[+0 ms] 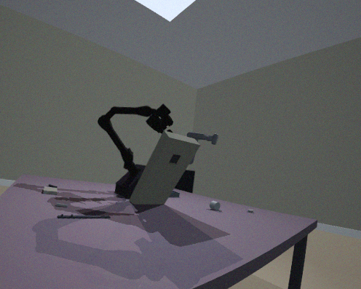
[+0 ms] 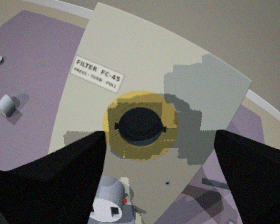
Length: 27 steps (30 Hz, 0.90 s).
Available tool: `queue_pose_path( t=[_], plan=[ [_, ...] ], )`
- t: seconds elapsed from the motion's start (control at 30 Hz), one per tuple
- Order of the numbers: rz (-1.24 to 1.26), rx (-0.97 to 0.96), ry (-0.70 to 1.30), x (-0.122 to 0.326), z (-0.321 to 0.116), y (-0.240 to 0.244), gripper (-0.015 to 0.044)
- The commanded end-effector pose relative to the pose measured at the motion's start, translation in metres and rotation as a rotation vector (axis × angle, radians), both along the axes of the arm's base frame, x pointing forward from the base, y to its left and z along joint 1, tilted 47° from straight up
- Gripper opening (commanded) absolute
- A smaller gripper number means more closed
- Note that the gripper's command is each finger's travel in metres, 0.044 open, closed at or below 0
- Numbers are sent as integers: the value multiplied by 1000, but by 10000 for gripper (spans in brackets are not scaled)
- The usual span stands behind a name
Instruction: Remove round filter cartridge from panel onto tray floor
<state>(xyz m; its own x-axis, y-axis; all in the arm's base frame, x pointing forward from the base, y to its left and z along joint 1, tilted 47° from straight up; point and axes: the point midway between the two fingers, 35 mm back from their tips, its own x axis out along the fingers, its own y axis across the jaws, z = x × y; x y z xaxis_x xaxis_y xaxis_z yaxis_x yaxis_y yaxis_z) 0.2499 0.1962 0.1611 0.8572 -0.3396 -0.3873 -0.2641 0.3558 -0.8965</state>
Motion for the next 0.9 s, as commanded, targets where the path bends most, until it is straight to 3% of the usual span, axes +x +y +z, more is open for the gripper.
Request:
queue_pose_path(
  t=[0.0, 0.07, 0.23, 0.27, 0.4, 0.87],
  plan=[
    [1, 7, -11, -4, 22, 21, 401],
    [1, 7, -11, -4, 22, 21, 440],
    [-198, 146, 50, -10, -20, -18, 309],
    [-266, 183, 62, -13, -31, -30, 305],
    [-511, 288, 79, -30, -64, -71, 305],
    [-523, 293, 81, -26, -71, -78, 305]
  ],
)
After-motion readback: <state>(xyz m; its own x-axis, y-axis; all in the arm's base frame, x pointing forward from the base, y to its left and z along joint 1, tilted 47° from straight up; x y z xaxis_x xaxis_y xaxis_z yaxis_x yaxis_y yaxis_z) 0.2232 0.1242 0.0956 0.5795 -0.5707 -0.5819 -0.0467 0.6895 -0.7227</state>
